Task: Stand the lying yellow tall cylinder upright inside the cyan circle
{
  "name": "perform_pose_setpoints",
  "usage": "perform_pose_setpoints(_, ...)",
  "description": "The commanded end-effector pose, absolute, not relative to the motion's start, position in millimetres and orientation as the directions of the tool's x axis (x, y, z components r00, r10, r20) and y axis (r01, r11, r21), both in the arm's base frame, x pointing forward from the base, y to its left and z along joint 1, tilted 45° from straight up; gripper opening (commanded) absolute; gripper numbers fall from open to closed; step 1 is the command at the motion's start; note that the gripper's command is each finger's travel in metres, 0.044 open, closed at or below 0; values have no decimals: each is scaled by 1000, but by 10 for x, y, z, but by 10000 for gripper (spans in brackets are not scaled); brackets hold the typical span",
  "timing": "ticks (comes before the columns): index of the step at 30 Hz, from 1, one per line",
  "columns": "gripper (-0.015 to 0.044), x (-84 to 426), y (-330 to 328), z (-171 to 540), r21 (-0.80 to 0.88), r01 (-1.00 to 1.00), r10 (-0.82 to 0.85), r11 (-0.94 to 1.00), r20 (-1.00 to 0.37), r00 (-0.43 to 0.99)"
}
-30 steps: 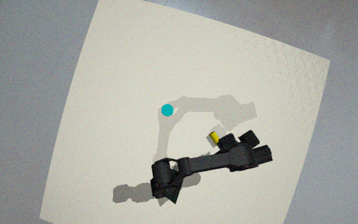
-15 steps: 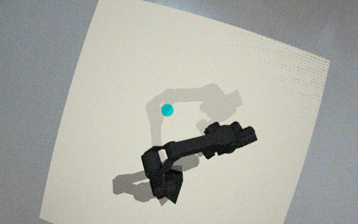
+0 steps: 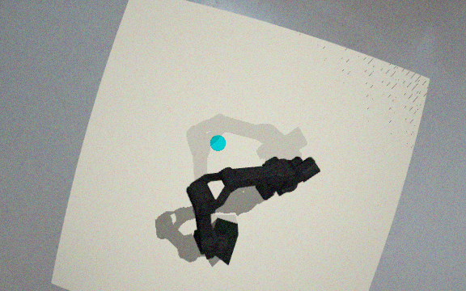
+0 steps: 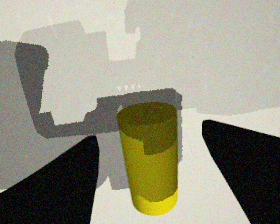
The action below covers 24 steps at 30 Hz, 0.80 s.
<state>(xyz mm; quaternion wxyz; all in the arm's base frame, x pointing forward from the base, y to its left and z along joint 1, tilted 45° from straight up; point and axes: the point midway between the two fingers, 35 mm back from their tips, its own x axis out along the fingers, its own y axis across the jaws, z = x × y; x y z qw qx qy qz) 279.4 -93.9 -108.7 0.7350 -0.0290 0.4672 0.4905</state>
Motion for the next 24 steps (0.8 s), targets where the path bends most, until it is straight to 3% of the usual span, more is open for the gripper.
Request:
perform_pose_setpoints(1, 231, 2790, -894, -1125, 418, -745, 696, 520, -713, 85)
perform_pose_setpoints(6, 105, 2790, -894, -1125, 418, -745, 696, 520, -713, 85)
perform_pose_setpoints(24, 105, 2798, -1186, -873, 416, -744, 693, 523, -716, 86)
